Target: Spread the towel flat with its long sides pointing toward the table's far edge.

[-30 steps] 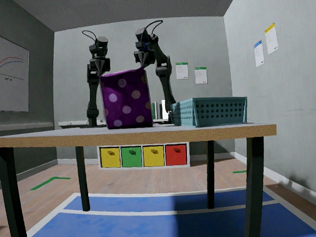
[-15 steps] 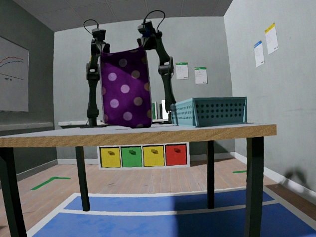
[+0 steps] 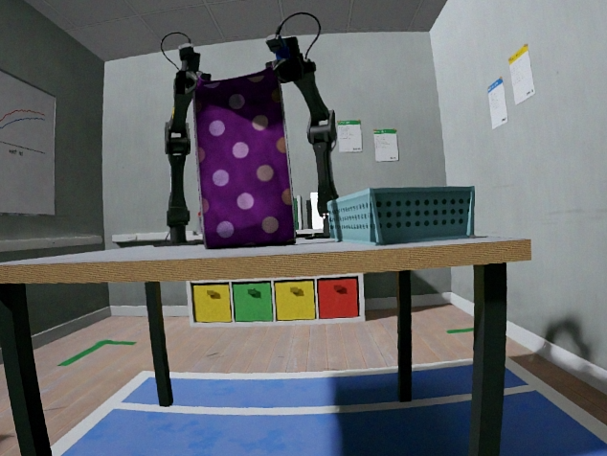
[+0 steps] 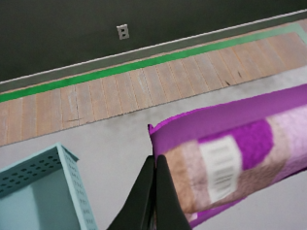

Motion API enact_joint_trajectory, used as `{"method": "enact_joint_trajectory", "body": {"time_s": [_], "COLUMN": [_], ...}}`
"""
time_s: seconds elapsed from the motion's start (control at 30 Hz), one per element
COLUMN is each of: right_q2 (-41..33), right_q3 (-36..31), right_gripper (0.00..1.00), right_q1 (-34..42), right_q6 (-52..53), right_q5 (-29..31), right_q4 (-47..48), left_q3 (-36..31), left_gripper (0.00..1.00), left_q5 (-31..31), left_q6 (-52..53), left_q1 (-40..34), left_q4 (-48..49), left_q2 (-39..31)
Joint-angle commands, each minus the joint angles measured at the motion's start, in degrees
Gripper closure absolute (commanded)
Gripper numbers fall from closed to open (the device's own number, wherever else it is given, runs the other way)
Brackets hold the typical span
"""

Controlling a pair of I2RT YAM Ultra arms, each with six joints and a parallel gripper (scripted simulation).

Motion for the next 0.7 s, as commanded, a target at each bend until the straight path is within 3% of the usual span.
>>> {"method": "enact_joint_trajectory", "body": {"time_s": [0.0,0.33,0.67], "right_q2": [0.6,3.6,3.1], "right_q3": [5.3,13.4,14.5], "right_gripper": [1.0,1.0,1.0], "right_q1": [-0.8,-0.8,-0.7], "right_q6": [-1.5,-2.1,-2.0], "right_q5": [-1.1,-2.1,-1.9], "right_q4": [0.2,-3.7,-4.6], "left_q3": [5.0,12.4,13.5], "left_gripper": [1.0,1.0,1.0], "left_q5": [1.1,2.1,2.0], "left_q6": [1.8,2.5,2.6], "left_q1": [1.0,1.0,1.0], "left_q4": [-0.4,-3.9,-4.7], "left_q2": [1.1,3.7,4.1]}}
